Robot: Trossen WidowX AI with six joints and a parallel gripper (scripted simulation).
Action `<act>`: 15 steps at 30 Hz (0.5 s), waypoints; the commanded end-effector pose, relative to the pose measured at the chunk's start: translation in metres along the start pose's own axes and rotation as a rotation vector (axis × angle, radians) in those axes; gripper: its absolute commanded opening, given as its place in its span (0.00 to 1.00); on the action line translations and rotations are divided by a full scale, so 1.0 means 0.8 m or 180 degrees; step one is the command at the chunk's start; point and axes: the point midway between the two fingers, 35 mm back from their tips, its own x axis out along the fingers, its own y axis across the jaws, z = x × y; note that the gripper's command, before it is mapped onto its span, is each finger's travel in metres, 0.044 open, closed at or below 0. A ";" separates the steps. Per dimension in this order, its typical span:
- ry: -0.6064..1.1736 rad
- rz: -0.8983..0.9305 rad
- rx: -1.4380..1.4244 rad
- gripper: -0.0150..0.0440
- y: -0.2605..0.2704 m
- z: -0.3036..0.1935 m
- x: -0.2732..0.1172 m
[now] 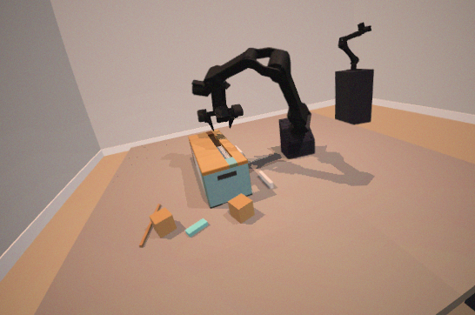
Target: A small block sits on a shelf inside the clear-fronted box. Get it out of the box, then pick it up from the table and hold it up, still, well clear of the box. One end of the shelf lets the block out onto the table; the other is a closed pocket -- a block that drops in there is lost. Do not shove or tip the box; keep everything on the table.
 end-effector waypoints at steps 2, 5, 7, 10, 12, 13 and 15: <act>-0.0125 -0.0059 0.1196 0.74 0.004 -0.009 0.000; -0.0242 -0.0057 0.2229 0.74 0.007 -0.015 0.002; -0.0324 -0.0040 0.2917 0.74 0.010 -0.019 0.002; -0.0451 0.0014 0.3948 0.74 0.013 -0.024 0.003; -0.0539 0.0070 0.4634 0.74 0.015 -0.028 0.004; -0.0582 0.0104 0.4977 0.74 0.017 -0.030 0.004; -0.0671 0.0188 0.5661 0.74 0.019 -0.034 0.005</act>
